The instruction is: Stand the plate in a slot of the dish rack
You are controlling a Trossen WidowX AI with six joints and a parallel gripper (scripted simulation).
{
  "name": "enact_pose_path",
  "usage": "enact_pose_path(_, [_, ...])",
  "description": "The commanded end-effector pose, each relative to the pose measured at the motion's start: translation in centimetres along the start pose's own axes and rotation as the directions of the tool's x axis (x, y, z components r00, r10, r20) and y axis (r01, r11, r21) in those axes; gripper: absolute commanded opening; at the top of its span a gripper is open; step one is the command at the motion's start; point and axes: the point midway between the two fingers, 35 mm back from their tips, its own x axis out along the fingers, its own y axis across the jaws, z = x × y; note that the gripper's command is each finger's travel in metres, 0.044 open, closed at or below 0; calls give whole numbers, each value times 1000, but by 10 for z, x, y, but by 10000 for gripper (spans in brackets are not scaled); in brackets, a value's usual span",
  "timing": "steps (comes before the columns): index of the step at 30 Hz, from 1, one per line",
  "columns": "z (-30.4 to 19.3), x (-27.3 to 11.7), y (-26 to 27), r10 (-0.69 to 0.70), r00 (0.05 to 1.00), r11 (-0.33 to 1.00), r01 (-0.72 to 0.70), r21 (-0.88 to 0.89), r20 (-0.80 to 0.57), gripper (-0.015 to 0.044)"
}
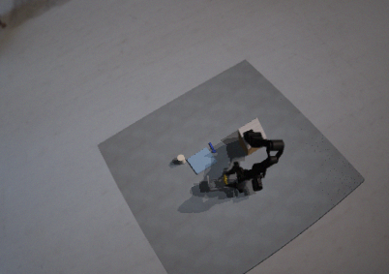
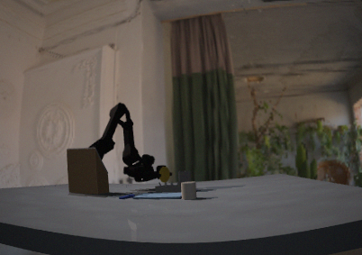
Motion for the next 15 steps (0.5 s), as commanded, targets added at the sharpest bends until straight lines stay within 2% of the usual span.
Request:
enact_pose_path(1, [1,7,-4,-5,1000,1000,5,-7,3,0])
enact_pose_path(15, [-15,12,-8,-7,1000,1000,7,-12,-4,0])
